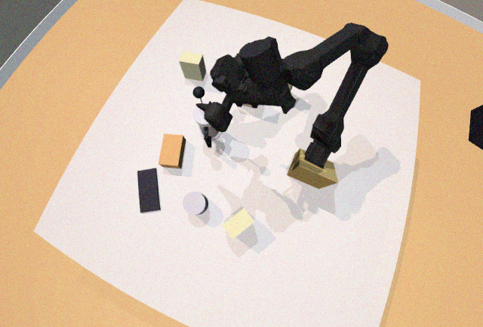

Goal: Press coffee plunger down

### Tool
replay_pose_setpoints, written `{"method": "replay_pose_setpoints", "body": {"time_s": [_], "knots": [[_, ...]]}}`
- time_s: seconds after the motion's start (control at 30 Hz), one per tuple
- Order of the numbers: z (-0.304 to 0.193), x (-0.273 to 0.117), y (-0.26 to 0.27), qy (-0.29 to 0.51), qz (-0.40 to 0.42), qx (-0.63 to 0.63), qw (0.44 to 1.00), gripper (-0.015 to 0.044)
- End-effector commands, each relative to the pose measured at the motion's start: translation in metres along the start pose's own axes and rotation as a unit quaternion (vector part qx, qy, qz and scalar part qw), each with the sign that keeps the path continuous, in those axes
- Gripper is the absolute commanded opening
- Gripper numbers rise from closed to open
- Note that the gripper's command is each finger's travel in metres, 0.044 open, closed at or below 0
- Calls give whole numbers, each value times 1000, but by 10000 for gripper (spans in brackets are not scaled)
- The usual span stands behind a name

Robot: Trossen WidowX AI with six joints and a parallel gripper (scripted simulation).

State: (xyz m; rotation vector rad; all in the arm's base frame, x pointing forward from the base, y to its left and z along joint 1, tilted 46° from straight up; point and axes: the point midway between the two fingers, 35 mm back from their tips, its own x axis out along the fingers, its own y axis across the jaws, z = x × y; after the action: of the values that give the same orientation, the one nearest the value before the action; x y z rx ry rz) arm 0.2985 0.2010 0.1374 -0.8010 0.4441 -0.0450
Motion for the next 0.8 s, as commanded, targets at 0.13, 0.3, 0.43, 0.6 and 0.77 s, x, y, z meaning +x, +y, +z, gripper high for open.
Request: {"method": "replay_pose_setpoints", "body": {"time_s": [0.13, 0.3, 0.43, 0.6, 0.77], "knots": [[-2, 13, 1, 3, 2, -5, 1000, 440], [-2, 21, 1, 2, 1, -5, 1000, 440], [-2, 27, 0, 2, 1, -5, 1000, 440], [-2, 34, 0, 1, 0, -5, 1000, 440], [-2, 34, 0, 1, 0, -5, 1000, 335]]}}
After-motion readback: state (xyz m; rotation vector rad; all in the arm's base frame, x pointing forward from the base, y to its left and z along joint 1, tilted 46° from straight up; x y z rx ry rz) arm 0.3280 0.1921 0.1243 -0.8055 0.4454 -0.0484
